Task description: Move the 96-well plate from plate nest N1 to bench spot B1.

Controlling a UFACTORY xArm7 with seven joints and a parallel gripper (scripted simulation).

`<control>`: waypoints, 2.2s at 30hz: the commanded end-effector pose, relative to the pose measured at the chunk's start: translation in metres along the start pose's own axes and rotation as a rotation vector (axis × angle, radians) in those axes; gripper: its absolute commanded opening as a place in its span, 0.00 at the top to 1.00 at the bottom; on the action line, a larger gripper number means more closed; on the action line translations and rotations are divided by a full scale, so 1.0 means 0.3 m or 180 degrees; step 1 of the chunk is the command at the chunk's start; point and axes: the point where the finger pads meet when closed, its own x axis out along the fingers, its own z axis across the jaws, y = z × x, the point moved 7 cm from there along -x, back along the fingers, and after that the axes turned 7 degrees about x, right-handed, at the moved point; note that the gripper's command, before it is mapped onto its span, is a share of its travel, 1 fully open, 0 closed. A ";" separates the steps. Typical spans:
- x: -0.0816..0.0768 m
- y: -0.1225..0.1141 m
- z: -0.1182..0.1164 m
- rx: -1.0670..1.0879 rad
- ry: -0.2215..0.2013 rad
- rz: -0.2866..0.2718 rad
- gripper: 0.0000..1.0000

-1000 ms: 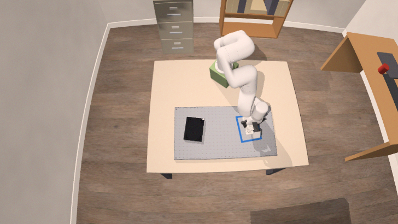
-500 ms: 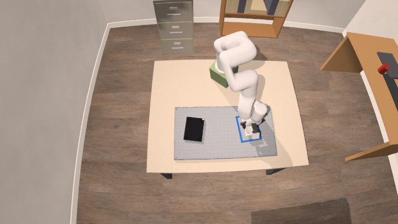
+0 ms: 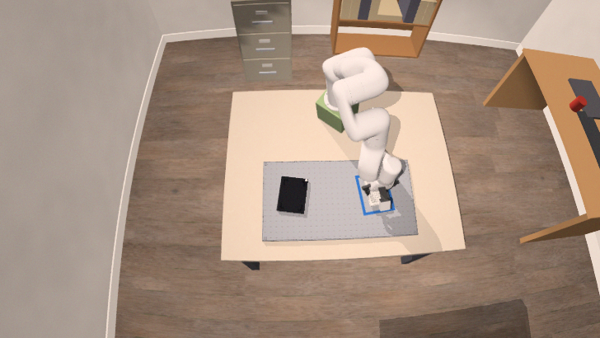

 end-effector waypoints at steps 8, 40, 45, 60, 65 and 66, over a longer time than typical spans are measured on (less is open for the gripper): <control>-0.003 0.003 -0.002 -0.0001 0.0005 0.0009 1.00; 0.012 0.003 -0.002 -0.0001 0.0005 0.0009 1.00; 0.015 0.003 -0.002 -0.0001 0.0005 0.0009 1.00; 0.022 0.003 -0.002 -0.0001 0.0005 0.0009 1.00; 0.024 0.003 -0.002 -0.0001 0.0005 0.0009 1.00; 0.024 0.003 -0.002 -0.0001 0.0005 0.0009 1.00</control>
